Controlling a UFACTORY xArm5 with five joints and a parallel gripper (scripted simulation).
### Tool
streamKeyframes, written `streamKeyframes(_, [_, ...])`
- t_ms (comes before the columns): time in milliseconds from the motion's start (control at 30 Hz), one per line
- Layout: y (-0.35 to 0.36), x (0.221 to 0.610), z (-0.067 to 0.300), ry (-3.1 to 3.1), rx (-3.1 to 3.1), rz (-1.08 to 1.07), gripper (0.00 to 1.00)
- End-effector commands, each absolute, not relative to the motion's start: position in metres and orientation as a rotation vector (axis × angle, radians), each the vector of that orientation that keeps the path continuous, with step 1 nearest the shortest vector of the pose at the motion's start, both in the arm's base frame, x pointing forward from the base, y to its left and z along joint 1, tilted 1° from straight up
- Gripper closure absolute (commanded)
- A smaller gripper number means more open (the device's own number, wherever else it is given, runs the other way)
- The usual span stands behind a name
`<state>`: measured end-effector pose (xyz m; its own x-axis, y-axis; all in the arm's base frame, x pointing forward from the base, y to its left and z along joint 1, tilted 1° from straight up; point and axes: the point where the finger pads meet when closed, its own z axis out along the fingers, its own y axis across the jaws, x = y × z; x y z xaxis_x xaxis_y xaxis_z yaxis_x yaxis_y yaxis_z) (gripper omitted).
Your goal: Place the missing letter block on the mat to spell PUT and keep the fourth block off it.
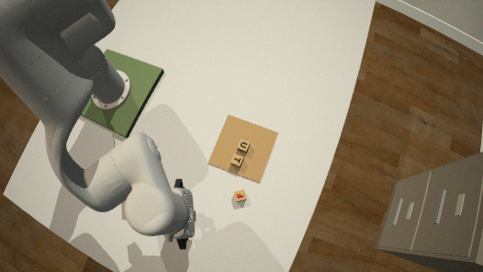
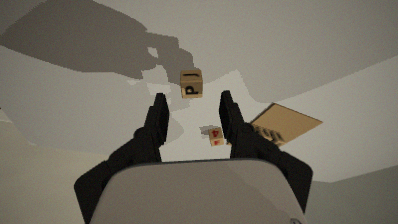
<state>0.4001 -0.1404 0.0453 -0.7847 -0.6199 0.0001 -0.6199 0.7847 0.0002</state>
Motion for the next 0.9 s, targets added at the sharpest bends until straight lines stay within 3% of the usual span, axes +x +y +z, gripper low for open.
streamKeyframes(0, [-0.1410, 0.4015, 0.0420, -2.970, 1.032, 0.004, 0.37])
streamKeyframes(867, [-0.1412, 0.4015, 0.0344, -2.970, 1.032, 0.004, 0.37])
